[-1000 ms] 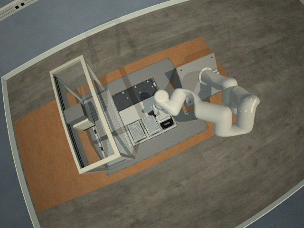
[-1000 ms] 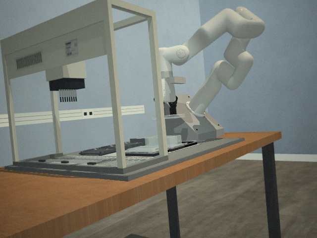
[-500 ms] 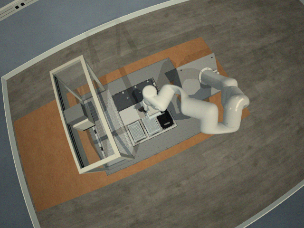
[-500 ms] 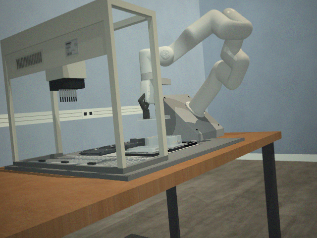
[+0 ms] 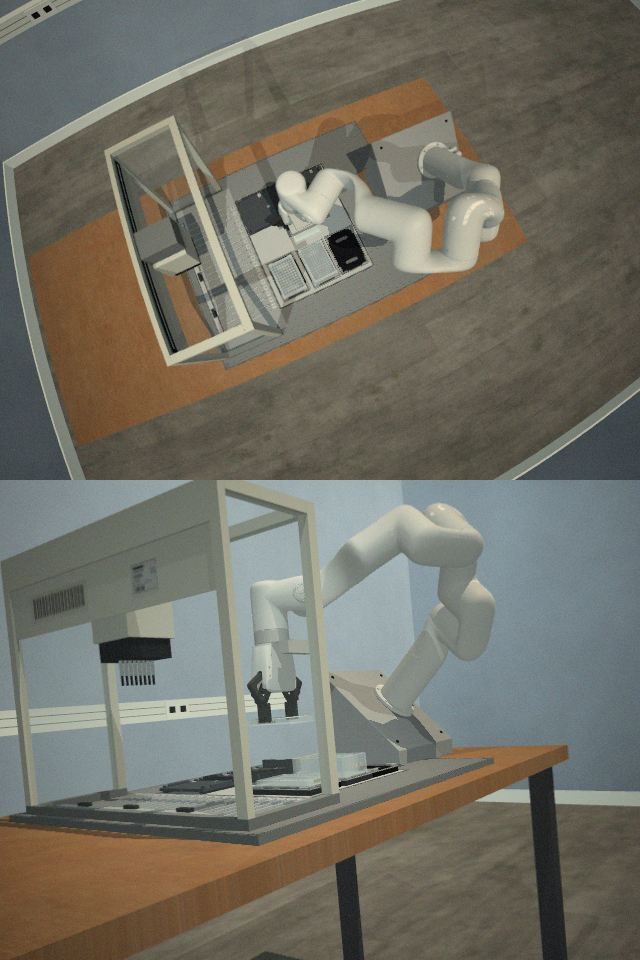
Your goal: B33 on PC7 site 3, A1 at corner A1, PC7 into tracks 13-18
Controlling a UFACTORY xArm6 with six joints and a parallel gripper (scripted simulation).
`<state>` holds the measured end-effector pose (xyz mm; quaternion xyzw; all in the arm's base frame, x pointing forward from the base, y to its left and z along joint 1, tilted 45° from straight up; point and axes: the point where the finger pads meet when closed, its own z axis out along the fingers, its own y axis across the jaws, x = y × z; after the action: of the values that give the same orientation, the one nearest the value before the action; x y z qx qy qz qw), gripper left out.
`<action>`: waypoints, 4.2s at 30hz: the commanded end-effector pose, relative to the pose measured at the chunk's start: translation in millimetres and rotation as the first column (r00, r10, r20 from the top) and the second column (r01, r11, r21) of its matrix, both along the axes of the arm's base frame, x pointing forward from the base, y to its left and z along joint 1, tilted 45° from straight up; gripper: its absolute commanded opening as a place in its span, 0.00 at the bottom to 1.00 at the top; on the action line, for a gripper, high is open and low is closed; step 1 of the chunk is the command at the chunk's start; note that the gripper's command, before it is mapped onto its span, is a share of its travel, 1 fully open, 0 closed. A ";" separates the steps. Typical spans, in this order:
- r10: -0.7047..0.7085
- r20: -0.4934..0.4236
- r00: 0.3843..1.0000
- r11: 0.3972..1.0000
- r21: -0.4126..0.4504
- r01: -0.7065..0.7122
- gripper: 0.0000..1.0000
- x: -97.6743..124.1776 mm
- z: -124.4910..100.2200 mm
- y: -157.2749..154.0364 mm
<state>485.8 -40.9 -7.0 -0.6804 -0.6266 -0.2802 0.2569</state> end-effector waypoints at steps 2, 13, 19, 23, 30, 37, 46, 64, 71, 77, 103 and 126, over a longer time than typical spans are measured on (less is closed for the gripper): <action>0.000 0.002 1.000 1.000 0.000 0.000 0.00 15.3 -10.7 -14.2; -0.001 0.002 1.000 1.000 -0.001 0.001 0.00 42.6 -34.7 -40.9; -0.001 0.002 1.000 1.000 -0.001 0.001 0.00 60.7 -50.6 -58.6; -0.001 0.003 1.000 1.000 -0.001 0.001 0.00 66.8 -55.9 -64.5; -0.001 0.003 1.000 1.000 -0.001 0.001 0.00 88.0 -74.5 -85.2; -0.001 0.003 1.000 1.000 -0.001 0.001 0.00 109.2 -93.1 -105.9; -0.001 0.003 1.000 1.000 -0.001 0.001 0.00 111.4 -95.0 -108.0; -0.001 0.003 1.000 1.000 -0.001 0.001 0.00 111.8 -98.6 -104.6; -0.001 0.003 1.000 1.000 -0.001 0.001 0.00 112.5 -106.9 -96.4; -0.001 0.003 1.000 1.000 -0.001 0.001 0.00 112.9 -111.6 -91.8; -0.001 0.003 1.000 1.000 -0.001 0.001 0.00 115.3 -140.0 -63.6; -0.001 0.003 1.000 1.000 -0.001 0.001 0.00 117.2 -162.5 -41.3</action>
<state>600.8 -81.2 -170.5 -0.6798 -0.6267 -0.2798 0.2585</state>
